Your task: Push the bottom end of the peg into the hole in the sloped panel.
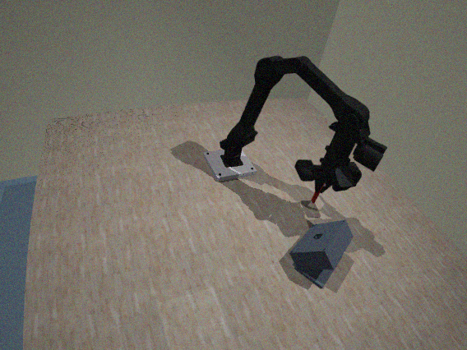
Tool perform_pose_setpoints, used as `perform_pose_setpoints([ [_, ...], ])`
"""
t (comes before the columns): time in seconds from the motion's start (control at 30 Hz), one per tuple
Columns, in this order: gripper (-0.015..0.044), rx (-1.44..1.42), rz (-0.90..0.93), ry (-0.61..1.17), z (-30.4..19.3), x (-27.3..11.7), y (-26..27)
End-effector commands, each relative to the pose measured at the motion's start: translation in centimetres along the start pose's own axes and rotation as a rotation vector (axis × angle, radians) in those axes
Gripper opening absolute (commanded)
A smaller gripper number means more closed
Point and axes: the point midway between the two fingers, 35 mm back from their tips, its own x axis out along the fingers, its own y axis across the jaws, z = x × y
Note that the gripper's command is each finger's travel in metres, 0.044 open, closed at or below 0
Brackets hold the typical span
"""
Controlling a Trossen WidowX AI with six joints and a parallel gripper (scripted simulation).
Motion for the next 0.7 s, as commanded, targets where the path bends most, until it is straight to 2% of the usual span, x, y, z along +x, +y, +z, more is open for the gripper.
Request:
perform_pose_setpoints([
  [0.0,0.0,-0.007,0.005,-0.001,-0.01,-1.5,-0.01],
  [0.67,0.0,0.197,0.074,-0.017,0.71,-1.84,-0.93],
])
